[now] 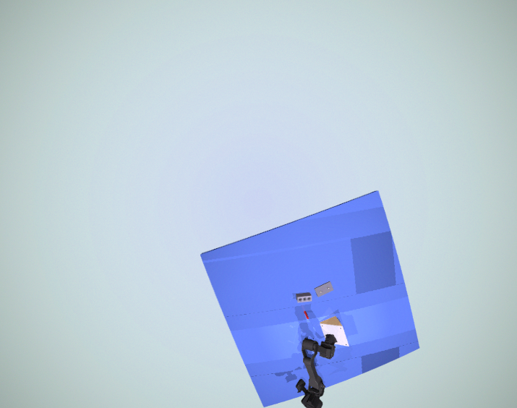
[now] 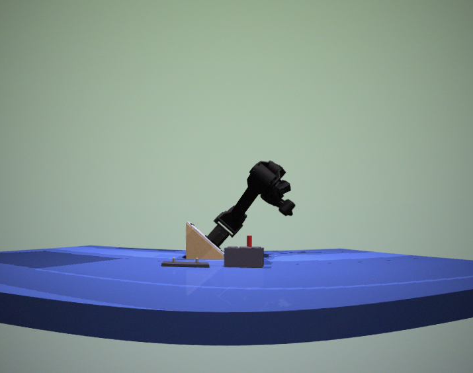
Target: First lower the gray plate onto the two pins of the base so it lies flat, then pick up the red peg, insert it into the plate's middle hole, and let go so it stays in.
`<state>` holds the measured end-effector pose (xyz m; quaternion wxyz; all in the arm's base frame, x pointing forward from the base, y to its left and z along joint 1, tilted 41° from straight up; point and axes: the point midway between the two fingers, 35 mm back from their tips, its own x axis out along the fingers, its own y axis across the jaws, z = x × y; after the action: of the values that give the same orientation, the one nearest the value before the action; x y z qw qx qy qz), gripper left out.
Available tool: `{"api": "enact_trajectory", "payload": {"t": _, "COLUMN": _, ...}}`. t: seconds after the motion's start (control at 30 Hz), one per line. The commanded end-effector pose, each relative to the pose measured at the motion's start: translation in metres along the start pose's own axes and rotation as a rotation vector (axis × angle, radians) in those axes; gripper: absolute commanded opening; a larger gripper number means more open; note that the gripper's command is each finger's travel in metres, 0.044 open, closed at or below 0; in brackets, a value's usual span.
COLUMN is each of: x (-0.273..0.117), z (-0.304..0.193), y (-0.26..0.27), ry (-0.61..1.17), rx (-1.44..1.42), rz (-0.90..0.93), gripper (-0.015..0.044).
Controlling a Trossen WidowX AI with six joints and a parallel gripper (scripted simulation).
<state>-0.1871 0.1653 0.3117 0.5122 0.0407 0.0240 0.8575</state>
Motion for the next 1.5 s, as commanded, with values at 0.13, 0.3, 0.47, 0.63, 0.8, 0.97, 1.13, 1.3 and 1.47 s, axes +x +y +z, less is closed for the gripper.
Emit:
{"api": "enact_trajectory", "payload": {"t": 0.13, "x": 0.008, "z": 0.002, "y": -0.009, "ry": 0.015, "rx": -0.048, "rz": -0.036, "gripper": 0.044}}
{"api": "enact_trajectory", "payload": {"t": 0.3, "x": 0.033, "z": 0.006, "y": -0.045, "ry": 0.09, "rx": -0.202, "rz": -0.159, "gripper": 0.044}}
{"api": "enact_trajectory", "payload": {"t": 0.47, "x": 0.052, "z": 0.009, "y": -0.093, "ry": 0.201, "rx": -0.334, "rz": -0.282, "gripper": 0.044}}
{"api": "enact_trajectory", "payload": {"t": 0.63, "x": 0.061, "z": 0.01, "y": -0.148, "ry": 0.336, "rx": -0.429, "rz": -0.393, "gripper": 0.044}}
{"api": "enact_trajectory", "payload": {"t": 0.8, "x": 0.056, "z": 0.01, "y": -0.206, "ry": 0.483, "rx": -0.481, "rz": -0.49, "gripper": 0.044}}
{"api": "enact_trajectory", "payload": {"t": 0.97, "x": 0.037, "z": 0.01, "y": -0.265, "ry": 0.632, "rx": -0.49, "rz": -0.572, "gripper": 0.044}}
{"api": "enact_trajectory", "payload": {"t": 1.13, "x": 0.004, "z": 0.009, "y": -0.32, "ry": 0.768, "rx": -0.458, "rz": -0.641, "gripper": 0.044}}
{"api": "enact_trajectory", "payload": {"t": 1.3, "x": -0.041, "z": 0.009, "y": -0.368, "ry": 0.885, "rx": -0.391, "rz": -0.697, "gripper": 0.044}}
{"api": "enact_trajectory", "payload": {"t": 1.47, "x": -0.097, "z": -0.002, "y": -0.403, "ry": 1.002, "rx": -0.353, "rz": -0.755, "gripper": 0.044}}
